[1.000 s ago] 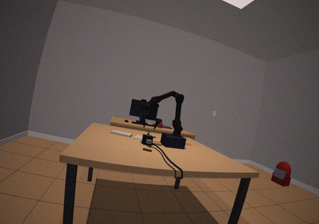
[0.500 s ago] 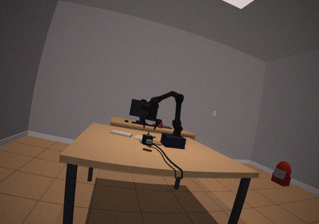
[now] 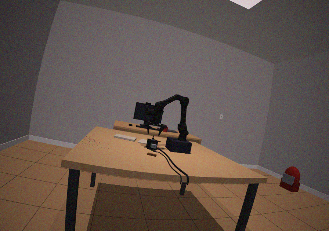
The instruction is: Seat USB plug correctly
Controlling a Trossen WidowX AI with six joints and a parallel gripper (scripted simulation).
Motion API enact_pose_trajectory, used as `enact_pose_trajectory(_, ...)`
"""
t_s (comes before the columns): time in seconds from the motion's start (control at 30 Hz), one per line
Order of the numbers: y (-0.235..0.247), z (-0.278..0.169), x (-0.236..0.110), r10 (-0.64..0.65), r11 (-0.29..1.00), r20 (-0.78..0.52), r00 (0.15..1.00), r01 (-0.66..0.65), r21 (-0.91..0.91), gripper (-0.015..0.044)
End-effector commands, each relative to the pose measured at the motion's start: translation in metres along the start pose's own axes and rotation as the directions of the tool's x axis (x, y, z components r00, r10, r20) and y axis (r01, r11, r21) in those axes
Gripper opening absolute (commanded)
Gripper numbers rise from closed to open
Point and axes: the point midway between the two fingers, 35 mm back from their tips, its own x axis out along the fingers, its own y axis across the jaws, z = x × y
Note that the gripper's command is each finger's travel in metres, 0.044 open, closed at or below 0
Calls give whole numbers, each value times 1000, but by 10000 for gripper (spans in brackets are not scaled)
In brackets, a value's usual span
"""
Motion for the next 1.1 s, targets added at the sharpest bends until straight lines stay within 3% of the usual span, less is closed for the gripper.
enact_pose_trajectory(0.0, -1, 1, 8, -11, 1000, 7, 1000, 11, 5, 440)
enact_pose_trajectory(0.5, -1, 1, 13, -11, 1000, 7, 1000, 11, 5, 440)
enact_pose_trajectory(1.07, -1, 0, 11, -7, 1000, 1, 1000, 7, 0, 0)
